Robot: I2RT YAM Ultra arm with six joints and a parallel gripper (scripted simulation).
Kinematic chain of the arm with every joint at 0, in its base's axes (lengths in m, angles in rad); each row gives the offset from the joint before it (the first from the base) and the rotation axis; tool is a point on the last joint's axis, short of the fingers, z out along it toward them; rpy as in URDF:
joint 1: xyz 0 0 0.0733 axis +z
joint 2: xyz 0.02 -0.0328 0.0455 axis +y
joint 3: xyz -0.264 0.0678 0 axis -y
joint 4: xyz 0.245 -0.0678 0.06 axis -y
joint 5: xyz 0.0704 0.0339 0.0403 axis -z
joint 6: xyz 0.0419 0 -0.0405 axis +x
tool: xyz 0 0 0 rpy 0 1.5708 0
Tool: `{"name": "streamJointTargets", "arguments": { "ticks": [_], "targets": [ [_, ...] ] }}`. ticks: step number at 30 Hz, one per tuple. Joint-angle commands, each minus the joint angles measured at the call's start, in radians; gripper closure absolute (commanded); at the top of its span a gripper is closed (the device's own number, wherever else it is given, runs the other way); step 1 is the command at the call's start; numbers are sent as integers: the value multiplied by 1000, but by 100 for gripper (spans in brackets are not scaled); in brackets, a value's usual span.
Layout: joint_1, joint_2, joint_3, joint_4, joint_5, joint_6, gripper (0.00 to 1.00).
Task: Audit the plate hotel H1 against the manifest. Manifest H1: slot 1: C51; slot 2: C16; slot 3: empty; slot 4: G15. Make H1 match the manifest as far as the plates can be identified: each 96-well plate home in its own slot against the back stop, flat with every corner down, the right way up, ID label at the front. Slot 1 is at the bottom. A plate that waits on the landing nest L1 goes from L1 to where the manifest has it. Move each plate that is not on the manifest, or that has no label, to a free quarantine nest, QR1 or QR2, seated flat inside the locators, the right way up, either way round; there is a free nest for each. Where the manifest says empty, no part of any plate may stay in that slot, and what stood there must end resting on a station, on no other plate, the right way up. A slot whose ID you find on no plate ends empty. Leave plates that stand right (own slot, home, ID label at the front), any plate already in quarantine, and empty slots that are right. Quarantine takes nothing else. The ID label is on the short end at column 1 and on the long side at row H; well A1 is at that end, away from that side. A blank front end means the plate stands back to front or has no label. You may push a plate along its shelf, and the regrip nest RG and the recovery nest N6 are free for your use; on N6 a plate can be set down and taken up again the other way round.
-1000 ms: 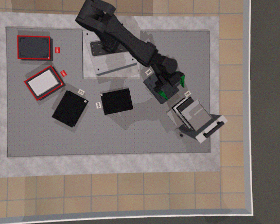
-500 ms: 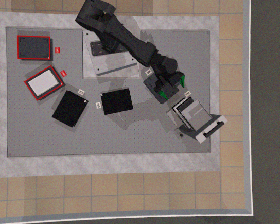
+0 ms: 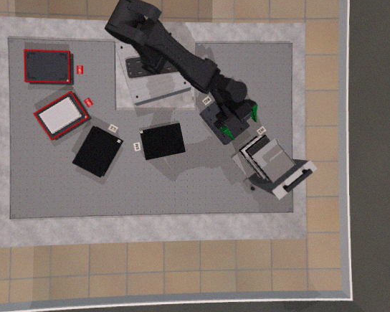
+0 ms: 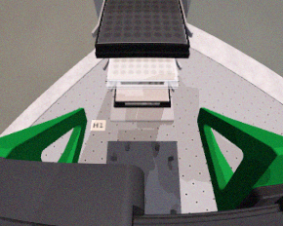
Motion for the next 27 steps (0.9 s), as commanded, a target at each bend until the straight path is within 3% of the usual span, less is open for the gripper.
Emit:
{"name": "streamJointTargets", "arguments": {
  "ticks": [1,6,27],
  "targets": [
    [-1,-3,7,14,0,-2,0],
    [-1,-3,7,14,0,-2,0],
    [51,-127,-76,-38,45,26,0]
  ]
}}
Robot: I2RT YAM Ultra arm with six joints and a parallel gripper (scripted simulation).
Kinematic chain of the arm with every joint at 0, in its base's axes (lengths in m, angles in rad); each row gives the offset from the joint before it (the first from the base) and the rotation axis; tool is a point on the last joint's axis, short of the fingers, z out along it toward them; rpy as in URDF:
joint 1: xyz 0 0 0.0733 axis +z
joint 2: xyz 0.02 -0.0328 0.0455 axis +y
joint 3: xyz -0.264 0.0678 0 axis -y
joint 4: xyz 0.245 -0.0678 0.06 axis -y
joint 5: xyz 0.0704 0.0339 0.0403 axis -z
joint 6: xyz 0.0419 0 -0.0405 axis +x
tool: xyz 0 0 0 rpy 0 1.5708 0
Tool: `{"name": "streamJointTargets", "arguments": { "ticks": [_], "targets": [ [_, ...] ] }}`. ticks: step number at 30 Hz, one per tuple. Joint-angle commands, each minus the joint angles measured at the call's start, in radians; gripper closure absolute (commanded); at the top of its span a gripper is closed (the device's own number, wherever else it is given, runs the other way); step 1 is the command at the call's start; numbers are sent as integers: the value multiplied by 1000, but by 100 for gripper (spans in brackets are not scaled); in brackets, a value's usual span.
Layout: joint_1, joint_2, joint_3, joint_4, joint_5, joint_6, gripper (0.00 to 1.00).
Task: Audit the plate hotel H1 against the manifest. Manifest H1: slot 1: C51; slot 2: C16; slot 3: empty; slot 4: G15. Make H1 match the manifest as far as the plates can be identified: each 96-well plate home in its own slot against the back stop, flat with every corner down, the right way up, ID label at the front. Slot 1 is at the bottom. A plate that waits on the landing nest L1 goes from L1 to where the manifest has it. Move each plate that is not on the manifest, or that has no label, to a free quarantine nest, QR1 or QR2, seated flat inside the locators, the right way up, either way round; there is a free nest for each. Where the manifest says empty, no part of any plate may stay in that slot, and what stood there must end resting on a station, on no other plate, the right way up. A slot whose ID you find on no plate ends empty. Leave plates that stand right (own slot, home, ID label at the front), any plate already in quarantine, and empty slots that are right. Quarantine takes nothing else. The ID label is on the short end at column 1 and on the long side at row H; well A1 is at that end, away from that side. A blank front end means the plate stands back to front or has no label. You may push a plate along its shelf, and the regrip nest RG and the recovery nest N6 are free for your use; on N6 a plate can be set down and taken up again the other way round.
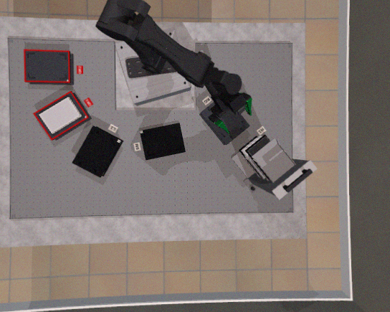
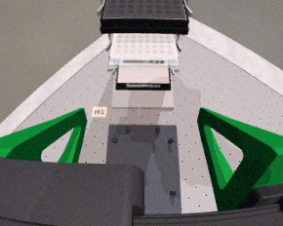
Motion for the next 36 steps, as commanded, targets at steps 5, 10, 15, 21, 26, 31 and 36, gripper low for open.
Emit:
{"name": "streamJointTargets", "arguments": {
  "ticks": [5,10,15,21,26,31,36],
  "targets": [
    [4,-13,-9,26,12,7,0],
    [4,-1,-24,53,12,6,0],
    [2,21,-48,99,11,6,0],
    [1,50,-75,156,9,5,0],
    [0,67,-88,186,9,4,0],
    [-1,96,-109,236,8,4,0],
    [-11,133,-106,273,-1,-1,0]
  ]
}}
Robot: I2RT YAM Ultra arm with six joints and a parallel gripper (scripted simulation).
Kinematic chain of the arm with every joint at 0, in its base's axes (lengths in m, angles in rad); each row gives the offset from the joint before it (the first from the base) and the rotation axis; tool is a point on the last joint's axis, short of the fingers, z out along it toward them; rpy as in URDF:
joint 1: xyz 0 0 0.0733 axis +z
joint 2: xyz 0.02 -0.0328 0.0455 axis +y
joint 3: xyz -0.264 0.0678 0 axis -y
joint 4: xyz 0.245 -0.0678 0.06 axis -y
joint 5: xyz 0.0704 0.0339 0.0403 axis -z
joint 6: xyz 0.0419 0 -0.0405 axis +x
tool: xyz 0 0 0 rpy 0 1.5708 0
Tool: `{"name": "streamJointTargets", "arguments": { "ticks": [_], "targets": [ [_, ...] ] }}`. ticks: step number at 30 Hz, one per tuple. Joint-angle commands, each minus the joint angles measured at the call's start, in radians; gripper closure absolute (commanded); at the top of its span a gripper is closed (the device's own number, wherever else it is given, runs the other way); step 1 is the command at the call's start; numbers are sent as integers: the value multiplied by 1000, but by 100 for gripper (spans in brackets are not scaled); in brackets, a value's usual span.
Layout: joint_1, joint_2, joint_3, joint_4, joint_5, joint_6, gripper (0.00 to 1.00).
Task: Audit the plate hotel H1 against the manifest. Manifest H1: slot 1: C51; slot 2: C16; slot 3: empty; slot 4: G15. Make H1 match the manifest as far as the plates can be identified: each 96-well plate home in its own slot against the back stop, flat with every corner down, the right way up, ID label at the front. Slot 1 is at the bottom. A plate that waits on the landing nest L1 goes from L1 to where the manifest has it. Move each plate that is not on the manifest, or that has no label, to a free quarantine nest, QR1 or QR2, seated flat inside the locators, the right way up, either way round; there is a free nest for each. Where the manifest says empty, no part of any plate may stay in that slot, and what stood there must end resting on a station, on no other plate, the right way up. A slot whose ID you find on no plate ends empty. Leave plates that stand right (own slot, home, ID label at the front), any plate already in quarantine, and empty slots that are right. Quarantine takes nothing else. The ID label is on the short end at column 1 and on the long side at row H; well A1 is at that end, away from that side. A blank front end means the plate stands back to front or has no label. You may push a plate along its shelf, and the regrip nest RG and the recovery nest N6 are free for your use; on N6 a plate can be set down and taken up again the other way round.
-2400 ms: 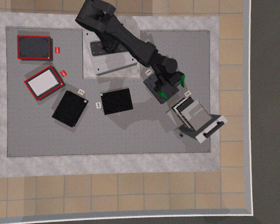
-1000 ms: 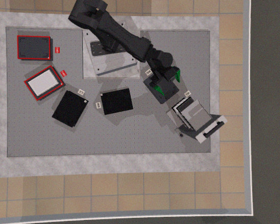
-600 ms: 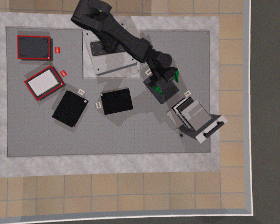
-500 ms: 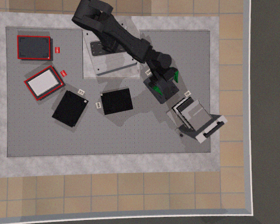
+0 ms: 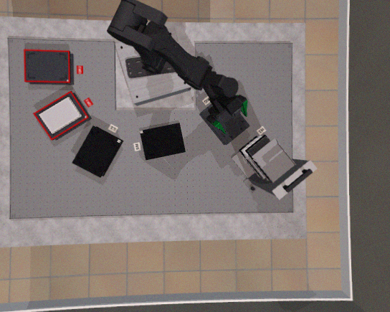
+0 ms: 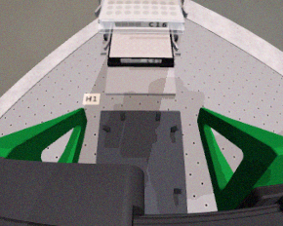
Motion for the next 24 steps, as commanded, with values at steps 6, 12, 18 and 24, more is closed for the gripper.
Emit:
{"name": "streamJointTargets", "arguments": {
  "ticks": [6,12,18,24],
  "targets": [
    [-17,39,29,67,-13,-11,0],
    [-33,82,54,89,-27,-19,0],
    [-47,126,79,111,-39,-27,0],
    [-48,130,79,114,-40,-27,0]
  ]
}}
